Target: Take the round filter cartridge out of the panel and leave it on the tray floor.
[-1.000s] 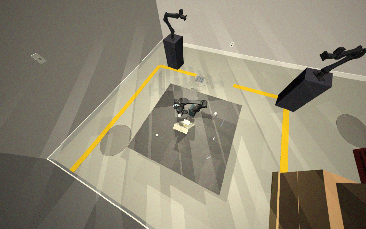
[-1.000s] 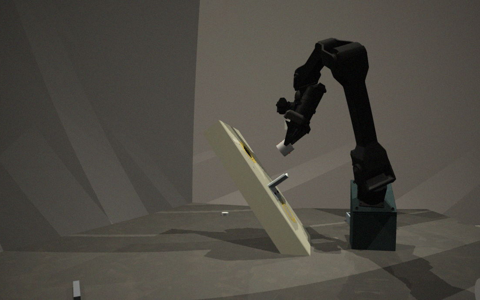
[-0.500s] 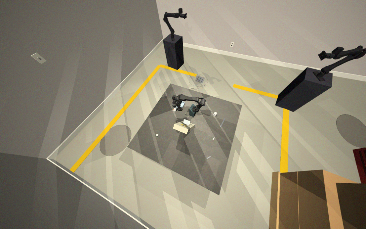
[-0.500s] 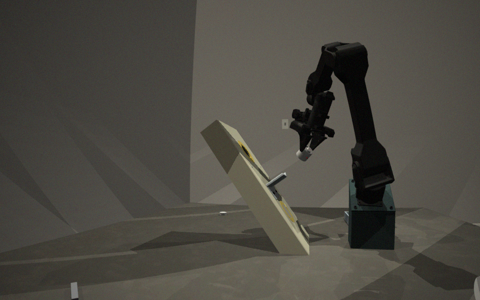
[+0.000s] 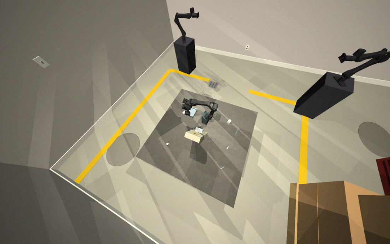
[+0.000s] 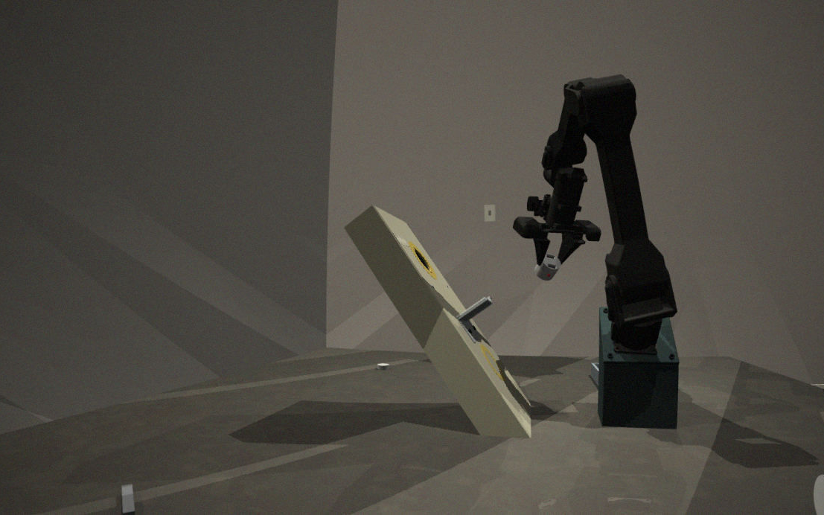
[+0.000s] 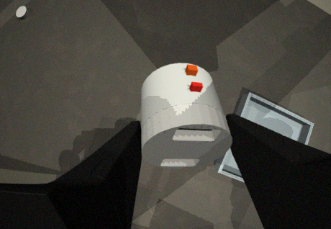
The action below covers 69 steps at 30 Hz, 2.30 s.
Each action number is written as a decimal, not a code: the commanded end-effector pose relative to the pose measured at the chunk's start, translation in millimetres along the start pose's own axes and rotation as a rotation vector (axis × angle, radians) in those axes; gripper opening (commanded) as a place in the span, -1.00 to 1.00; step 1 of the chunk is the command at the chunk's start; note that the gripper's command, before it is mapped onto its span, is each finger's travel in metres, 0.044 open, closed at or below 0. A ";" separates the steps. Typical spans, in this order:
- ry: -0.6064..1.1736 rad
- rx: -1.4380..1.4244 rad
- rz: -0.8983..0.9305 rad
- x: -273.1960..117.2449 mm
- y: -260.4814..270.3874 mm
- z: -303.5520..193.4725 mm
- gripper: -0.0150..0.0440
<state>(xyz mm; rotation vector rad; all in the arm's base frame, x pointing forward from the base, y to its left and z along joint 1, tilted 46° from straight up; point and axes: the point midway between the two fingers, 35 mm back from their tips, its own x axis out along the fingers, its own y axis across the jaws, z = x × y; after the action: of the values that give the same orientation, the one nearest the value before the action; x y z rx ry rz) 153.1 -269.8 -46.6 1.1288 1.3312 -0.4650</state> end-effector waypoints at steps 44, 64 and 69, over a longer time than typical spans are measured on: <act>-0.005 0.586 -0.350 133.7 -169.3 -145.7 -0.49; 0.002 0.590 -0.343 153.8 -165.9 -160.8 0.31; 0.002 0.590 -0.343 153.8 -165.9 -160.8 0.75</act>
<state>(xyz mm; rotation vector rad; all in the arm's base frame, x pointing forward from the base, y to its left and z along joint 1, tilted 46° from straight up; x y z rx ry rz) -27.7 -157.9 -225.1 1.3736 1.4379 -1.1637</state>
